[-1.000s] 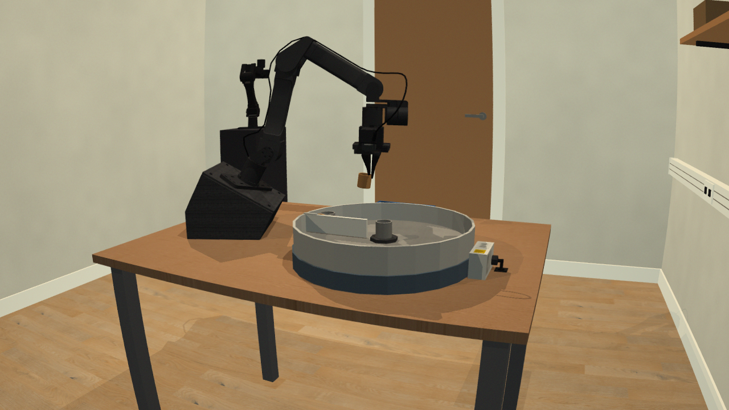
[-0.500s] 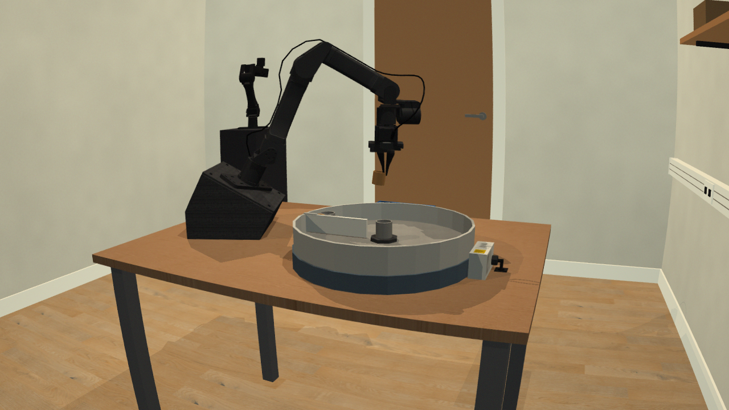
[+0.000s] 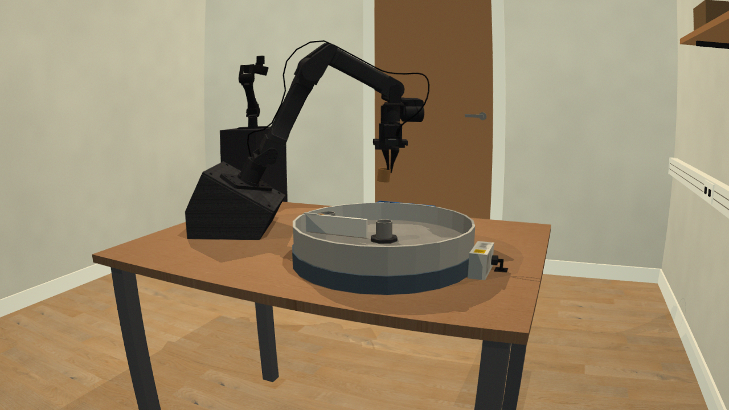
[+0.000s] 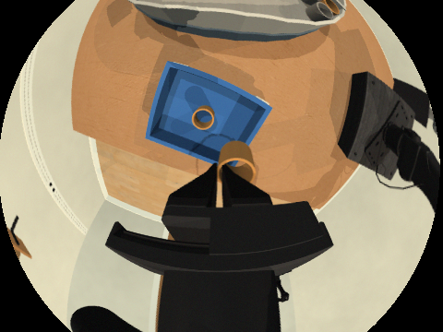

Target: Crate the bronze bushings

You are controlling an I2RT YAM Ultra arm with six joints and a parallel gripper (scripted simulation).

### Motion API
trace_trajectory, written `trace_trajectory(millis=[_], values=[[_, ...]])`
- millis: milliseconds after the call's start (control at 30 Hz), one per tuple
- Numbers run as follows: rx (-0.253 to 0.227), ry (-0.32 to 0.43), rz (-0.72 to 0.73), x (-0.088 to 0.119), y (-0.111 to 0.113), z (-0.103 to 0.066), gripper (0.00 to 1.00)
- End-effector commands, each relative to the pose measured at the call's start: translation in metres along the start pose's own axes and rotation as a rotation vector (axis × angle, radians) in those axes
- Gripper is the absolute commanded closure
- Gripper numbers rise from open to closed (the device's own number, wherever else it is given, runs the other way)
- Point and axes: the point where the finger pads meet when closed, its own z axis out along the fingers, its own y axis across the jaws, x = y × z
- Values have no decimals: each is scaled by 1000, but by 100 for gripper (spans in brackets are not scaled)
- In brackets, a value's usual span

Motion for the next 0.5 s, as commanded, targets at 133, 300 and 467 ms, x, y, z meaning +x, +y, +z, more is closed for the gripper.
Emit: trace_trajectory(millis=[133,300,467], values=[[-37,-13,13,-2,9,-17,100],[-37,-13,12,-2,9,-17,100],[-37,-13,12,-2,9,-17,100]])
